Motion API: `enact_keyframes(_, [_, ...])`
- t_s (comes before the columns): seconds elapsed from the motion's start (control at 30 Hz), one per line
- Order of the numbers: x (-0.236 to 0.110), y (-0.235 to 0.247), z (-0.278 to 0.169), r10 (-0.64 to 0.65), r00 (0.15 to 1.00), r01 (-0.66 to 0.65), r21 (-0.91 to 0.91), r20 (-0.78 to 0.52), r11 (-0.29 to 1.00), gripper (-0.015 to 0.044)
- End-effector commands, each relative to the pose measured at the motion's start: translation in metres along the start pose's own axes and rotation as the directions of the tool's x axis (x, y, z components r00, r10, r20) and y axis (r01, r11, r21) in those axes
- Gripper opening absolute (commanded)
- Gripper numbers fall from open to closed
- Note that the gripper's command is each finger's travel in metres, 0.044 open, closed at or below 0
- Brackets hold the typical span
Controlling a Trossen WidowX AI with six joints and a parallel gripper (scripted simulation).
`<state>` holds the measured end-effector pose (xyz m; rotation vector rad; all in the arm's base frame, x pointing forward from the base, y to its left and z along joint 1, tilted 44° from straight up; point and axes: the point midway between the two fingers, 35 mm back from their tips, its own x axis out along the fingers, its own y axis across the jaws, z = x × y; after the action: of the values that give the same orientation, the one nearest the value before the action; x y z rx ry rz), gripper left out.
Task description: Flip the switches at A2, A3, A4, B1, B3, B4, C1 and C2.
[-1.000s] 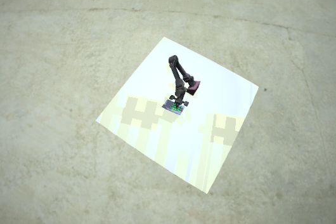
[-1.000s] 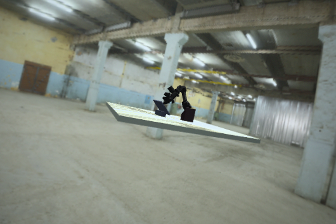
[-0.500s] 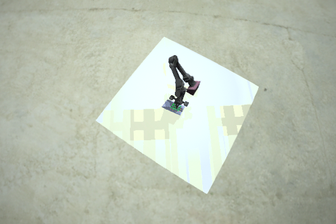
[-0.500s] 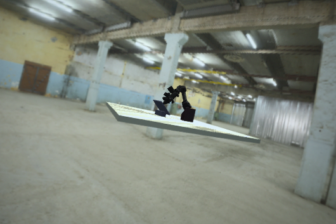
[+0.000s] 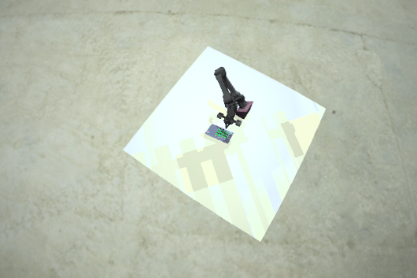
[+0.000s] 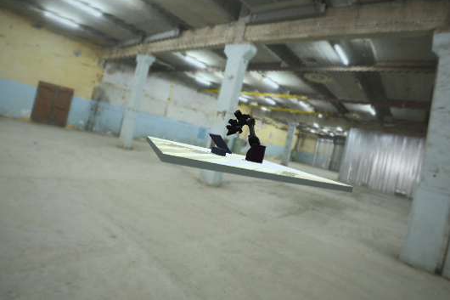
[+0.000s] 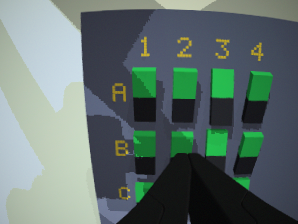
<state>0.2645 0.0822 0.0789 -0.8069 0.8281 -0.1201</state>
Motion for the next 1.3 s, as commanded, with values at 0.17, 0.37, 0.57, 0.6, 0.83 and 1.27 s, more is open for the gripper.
enact_keyframes(0.17, [-0.006,-0.026,0.000,-0.009,1.000,0.009,0.006,0.002,1.000,0.0000])
enact_keyframes(0.37, [0.029,-0.027,-0.001,-0.011,0.999,0.011,0.007,0.030,1.000,0.0000])
enact_keyframes(0.57, [0.029,-0.027,-0.001,-0.011,0.999,0.011,0.007,0.030,1.000,0.0000])
enact_keyframes(0.6, [0.030,-0.027,-0.001,-0.011,0.999,0.011,0.007,0.030,1.000,0.0000])
enact_keyframes(0.83, [0.040,-0.028,-0.001,-0.012,0.999,0.012,0.007,0.031,1.000,0.0000])
enact_keyframes(1.27, [0.053,-0.028,-0.001,-0.012,0.999,0.012,0.007,0.031,1.000,0.0000])
